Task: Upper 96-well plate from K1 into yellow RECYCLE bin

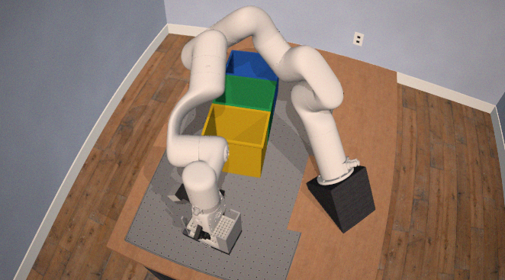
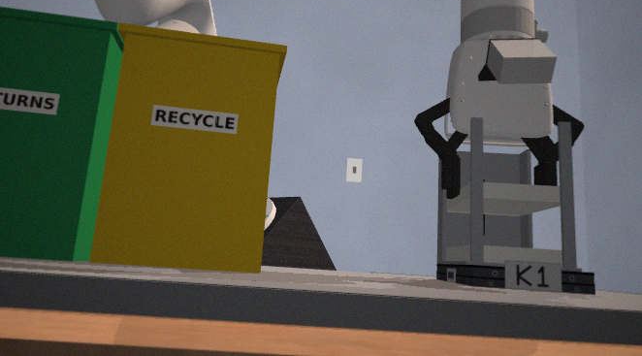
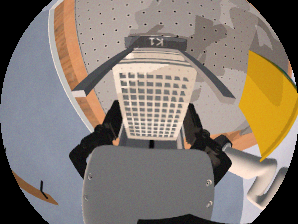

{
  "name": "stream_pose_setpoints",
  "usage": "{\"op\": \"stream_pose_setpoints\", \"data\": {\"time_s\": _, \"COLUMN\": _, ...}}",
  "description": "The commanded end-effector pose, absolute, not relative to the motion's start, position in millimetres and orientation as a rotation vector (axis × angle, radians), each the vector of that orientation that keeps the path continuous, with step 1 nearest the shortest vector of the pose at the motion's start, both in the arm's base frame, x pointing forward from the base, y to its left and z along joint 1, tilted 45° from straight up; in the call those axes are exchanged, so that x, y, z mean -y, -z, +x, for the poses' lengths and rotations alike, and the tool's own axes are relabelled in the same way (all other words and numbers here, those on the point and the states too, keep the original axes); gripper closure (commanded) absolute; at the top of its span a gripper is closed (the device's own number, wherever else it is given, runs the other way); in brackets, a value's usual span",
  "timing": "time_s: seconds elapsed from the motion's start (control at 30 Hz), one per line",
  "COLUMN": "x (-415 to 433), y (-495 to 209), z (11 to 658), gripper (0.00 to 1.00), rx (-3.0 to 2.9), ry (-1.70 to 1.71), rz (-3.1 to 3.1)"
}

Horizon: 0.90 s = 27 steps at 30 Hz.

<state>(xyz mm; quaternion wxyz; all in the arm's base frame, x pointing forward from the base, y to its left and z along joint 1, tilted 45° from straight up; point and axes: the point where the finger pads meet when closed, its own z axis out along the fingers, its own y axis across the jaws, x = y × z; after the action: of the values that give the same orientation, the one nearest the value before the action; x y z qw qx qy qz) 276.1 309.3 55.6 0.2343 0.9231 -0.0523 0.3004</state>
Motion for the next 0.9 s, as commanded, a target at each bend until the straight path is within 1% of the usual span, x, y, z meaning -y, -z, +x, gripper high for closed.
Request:
{"op": "stream_pose_setpoints", "data": {"time_s": 0.0, "x": -315.3, "y": -62.6, "z": 270.9, "gripper": 1.00, "rx": 0.141, "ry": -0.827, "rz": 2.538}}
{"op": "stream_pose_setpoints", "data": {"time_s": 0.87, "x": -332.2, "y": -88.7, "z": 251.3, "gripper": 1.00, "rx": 0.141, "ry": -0.827, "rz": 2.538}}
